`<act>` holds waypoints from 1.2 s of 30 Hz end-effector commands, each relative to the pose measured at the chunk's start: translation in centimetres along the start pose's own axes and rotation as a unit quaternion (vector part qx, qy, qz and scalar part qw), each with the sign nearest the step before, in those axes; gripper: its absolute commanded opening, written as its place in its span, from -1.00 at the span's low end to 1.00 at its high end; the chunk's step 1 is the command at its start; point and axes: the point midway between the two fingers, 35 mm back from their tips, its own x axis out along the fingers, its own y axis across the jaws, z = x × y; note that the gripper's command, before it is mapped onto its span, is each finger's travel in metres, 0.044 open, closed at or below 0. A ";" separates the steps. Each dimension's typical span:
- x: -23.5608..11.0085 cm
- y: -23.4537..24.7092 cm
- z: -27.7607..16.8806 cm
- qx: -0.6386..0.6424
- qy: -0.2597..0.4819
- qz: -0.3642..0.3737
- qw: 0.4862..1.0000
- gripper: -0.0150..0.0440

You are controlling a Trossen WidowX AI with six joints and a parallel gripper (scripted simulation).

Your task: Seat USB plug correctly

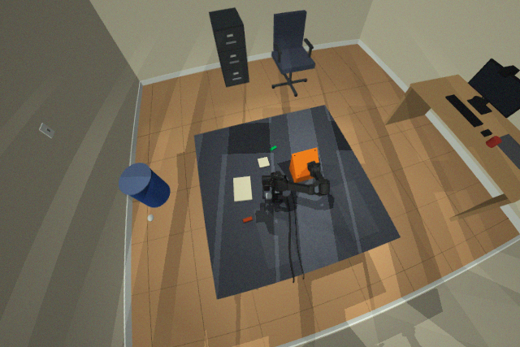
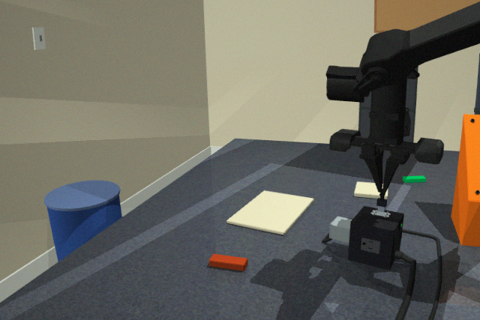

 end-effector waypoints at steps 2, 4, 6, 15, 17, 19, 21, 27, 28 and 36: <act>0.1 0.0 0.0 0.002 0.002 0.000 1.000 -0.49; 0.1 0.0 0.0 0.002 0.002 0.000 1.000 -0.49; 0.1 0.0 0.0 0.002 0.002 0.000 1.000 -0.49; 0.3 0.0 0.0 0.002 0.002 0.000 1.000 -0.49; 0.3 0.0 0.0 0.002 0.002 0.000 1.000 -0.49; 0.3 0.0 0.0 0.002 0.002 0.000 1.000 -0.49; 0.3 0.0 0.0 0.002 0.002 0.000 1.000 -0.49; 0.4 0.0 0.0 0.002 0.002 0.000 1.000 -0.49; 0.4 0.0 0.0 0.002 0.002 0.000 1.000 -0.49; 0.5 0.0 0.0 0.002 0.002 0.000 1.000 -0.49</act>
